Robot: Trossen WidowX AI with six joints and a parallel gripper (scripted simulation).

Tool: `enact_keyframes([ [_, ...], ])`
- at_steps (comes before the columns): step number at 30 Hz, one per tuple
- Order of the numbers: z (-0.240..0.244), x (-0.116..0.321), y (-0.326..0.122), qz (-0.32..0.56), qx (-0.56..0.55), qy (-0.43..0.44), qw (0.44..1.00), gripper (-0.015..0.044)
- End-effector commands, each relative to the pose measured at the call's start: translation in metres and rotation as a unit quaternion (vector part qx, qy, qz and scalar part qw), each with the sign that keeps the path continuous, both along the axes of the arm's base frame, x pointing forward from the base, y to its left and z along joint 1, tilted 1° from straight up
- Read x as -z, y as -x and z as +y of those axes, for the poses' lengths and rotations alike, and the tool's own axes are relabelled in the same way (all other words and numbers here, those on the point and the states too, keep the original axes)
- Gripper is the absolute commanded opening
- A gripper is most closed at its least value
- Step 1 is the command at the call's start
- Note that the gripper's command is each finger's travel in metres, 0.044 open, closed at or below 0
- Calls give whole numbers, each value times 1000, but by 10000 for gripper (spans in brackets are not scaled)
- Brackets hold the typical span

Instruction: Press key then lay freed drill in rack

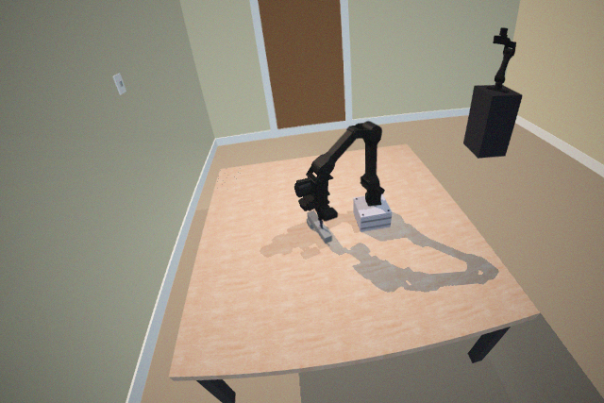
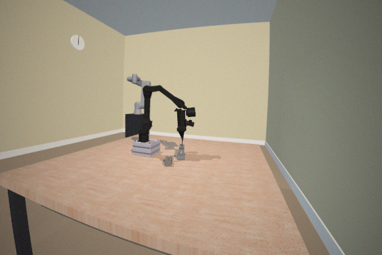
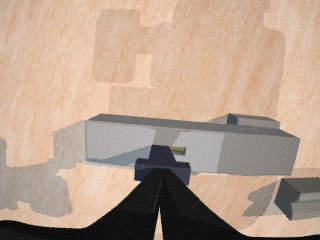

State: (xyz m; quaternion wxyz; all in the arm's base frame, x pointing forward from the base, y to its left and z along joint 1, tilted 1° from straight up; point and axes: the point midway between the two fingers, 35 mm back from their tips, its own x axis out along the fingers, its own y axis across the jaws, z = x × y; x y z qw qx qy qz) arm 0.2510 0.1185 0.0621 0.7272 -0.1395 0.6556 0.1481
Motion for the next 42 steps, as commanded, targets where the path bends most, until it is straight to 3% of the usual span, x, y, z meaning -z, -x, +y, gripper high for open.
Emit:
enact_keyframes([
  [1, -4, 24, 8, 29, -1, 13, 999, 0],
  [11, 0, -57, 1, 29, -1, 13, 999, 263],
  [18, -7, -47, -9, 19, -52, 14, 998, 440],
  [24, -43, -23, -36, 16, -264, 33, 964, 440],
  [31, -92, 6, -58, 13, -494, 51, 868, 440],
  [42, -137, 32, -67, 10, -662, 61, 747, 440],
])
